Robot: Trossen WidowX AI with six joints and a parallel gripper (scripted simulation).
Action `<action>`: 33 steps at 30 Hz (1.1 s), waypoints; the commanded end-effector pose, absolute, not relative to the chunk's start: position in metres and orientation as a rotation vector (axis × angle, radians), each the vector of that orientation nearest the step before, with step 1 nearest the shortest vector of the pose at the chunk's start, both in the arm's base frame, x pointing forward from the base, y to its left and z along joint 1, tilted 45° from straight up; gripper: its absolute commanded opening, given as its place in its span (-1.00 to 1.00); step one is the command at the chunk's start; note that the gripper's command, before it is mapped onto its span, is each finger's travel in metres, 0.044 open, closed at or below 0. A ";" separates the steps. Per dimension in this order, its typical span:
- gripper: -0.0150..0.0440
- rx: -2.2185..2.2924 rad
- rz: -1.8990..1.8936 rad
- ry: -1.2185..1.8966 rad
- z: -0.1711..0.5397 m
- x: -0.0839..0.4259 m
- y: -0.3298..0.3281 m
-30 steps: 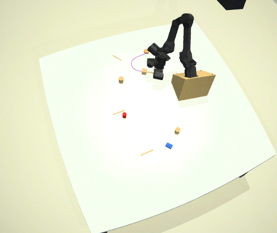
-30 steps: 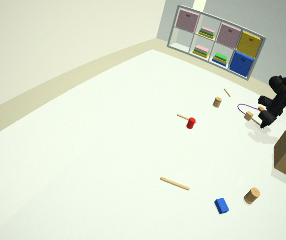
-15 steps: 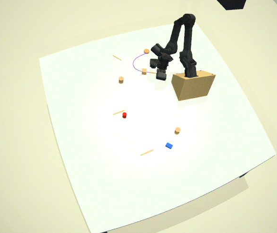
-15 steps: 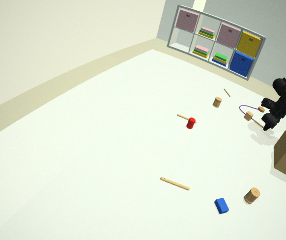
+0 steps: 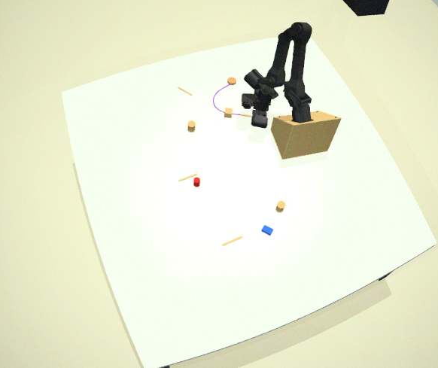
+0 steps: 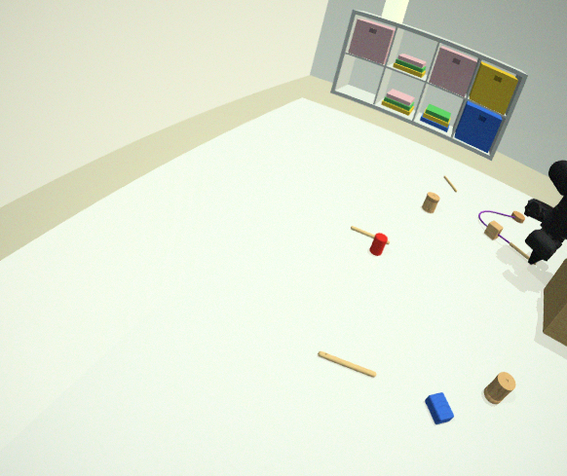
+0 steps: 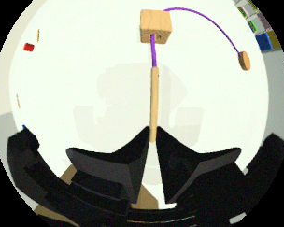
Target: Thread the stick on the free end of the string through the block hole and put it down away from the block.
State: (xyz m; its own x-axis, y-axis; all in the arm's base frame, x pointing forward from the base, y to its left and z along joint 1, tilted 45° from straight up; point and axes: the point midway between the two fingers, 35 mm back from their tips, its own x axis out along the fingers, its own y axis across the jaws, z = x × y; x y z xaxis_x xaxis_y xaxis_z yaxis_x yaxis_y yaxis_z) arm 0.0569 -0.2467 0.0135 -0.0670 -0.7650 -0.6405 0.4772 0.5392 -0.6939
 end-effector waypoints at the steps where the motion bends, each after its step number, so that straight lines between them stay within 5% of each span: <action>1: -0.49 -0.287 -1.040 1.269 0.013 0.055 -0.245; 10: -0.49 -0.289 -1.043 1.267 0.008 0.048 -0.245; 18: 0.22 -0.286 -1.049 1.268 0.014 0.051 -0.244; 33: 0.22 -0.287 -1.048 1.265 0.069 0.060 -0.190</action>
State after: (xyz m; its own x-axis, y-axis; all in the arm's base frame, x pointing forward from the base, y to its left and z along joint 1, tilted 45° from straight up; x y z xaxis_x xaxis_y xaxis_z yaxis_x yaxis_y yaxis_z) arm 0.0634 -0.2046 0.0535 -0.0605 -0.7589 -0.6483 0.4797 0.5475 -0.6857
